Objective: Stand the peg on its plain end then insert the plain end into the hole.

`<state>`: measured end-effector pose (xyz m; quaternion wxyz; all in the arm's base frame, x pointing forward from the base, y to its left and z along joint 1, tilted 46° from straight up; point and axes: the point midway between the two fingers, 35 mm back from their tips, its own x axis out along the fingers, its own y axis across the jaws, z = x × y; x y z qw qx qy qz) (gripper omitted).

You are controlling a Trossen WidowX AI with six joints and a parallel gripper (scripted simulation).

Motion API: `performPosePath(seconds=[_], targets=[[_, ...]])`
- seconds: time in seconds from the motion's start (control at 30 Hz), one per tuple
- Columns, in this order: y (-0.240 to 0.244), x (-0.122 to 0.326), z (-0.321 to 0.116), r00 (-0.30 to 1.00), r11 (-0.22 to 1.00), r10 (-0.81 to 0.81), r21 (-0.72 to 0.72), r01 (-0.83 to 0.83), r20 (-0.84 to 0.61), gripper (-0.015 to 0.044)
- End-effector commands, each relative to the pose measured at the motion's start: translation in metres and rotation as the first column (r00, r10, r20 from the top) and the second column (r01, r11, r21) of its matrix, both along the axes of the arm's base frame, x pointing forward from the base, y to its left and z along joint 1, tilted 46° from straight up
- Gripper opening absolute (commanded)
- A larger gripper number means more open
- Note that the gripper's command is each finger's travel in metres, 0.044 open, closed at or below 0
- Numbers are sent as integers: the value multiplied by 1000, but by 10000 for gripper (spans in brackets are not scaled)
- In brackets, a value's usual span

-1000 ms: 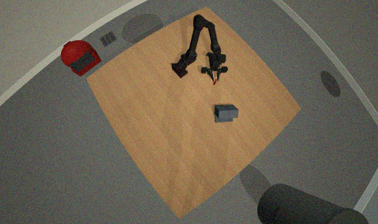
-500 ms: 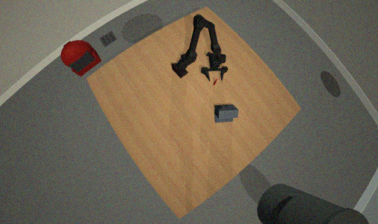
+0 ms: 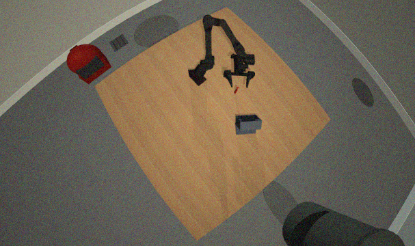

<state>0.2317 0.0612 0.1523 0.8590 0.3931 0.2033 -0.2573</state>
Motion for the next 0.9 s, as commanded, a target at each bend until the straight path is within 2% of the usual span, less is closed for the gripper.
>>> performPosePath(seconds=[0.0,0.17,0.4,0.63,0.87], targets=[[-33,2,36,1000,1000,9,10,-9,24,440],[-68,-8,73,996,999,29,-31,-27,80,440],[-69,-8,74,996,999,33,-35,-30,77,440],[-62,-3,55,985,988,133,-61,-140,-112,440],[-56,0,35,920,964,243,-25,-263,-309,440]])
